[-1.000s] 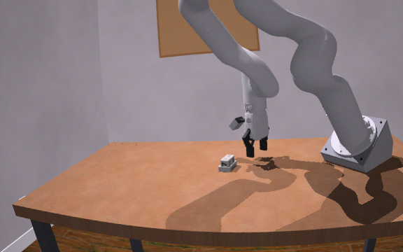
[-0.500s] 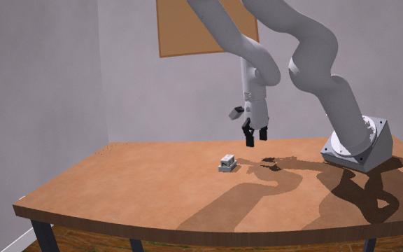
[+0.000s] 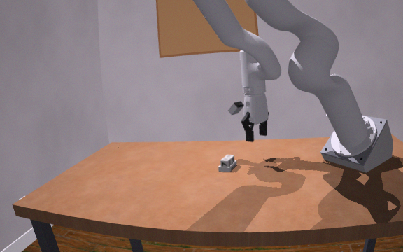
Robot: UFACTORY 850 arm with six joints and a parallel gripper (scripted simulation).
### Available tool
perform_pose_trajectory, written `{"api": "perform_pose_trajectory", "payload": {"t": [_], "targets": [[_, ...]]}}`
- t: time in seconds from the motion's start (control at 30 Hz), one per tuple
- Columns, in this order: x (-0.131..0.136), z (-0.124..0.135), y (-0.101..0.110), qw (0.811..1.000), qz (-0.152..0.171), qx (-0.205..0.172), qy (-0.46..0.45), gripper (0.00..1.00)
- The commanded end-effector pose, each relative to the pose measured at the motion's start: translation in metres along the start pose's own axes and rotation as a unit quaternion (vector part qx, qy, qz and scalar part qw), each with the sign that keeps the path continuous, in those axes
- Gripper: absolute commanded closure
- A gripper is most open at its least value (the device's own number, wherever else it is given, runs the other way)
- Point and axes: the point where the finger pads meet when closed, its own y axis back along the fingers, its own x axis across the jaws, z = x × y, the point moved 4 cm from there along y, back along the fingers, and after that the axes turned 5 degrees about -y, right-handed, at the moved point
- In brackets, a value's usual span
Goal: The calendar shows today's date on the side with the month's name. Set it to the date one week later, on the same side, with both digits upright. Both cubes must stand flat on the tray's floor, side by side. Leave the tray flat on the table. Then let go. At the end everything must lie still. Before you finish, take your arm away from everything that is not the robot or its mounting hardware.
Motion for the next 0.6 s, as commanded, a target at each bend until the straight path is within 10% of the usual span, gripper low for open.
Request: {"api": "perform_pose_trajectory", "payload": {"t": [0.0, 0.57], "targets": [[0.0, 0.0, 0.0, 1.0, 0.0, 0.0, 0.0, 0.0], [-0.021, -0.014, 0.004, 0.989, 0.001, -0.001, -0.148, 0.0]]}}
